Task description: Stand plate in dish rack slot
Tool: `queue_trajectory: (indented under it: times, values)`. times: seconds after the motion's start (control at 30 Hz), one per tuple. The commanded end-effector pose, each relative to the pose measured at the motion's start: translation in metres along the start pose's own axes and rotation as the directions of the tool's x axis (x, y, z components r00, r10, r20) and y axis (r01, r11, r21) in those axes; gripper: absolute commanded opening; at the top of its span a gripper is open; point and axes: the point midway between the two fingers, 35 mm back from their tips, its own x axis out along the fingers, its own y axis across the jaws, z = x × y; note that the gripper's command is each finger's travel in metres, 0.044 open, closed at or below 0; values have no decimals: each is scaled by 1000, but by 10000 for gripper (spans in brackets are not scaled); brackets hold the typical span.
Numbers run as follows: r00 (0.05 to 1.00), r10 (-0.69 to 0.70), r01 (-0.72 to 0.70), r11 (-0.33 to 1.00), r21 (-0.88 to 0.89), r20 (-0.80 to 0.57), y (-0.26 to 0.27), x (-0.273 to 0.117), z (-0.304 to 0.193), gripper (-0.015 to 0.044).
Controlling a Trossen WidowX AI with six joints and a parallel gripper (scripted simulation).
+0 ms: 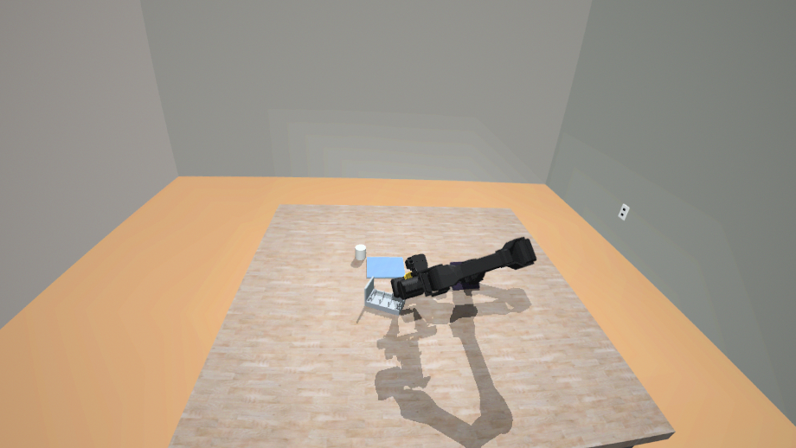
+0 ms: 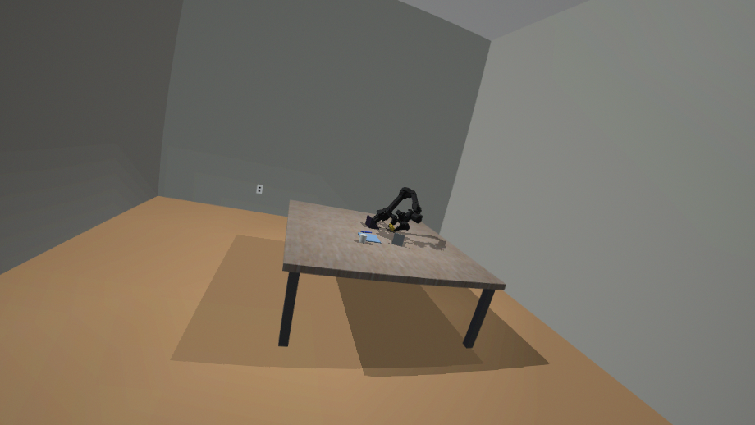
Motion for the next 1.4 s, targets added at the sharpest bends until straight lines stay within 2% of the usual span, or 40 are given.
queue_trajectory:
  times: [0.0, 0.63, 1.37]
  values:
    - [997, 46, -44, 998, -34, 67, 2, 2, -1, 0]
    - [896, 319, -253, 939, -234, 310, 13, 4, -17, 0]
    - [630, 649, -507, 760, -406, 427, 13, -16, -42, 0]
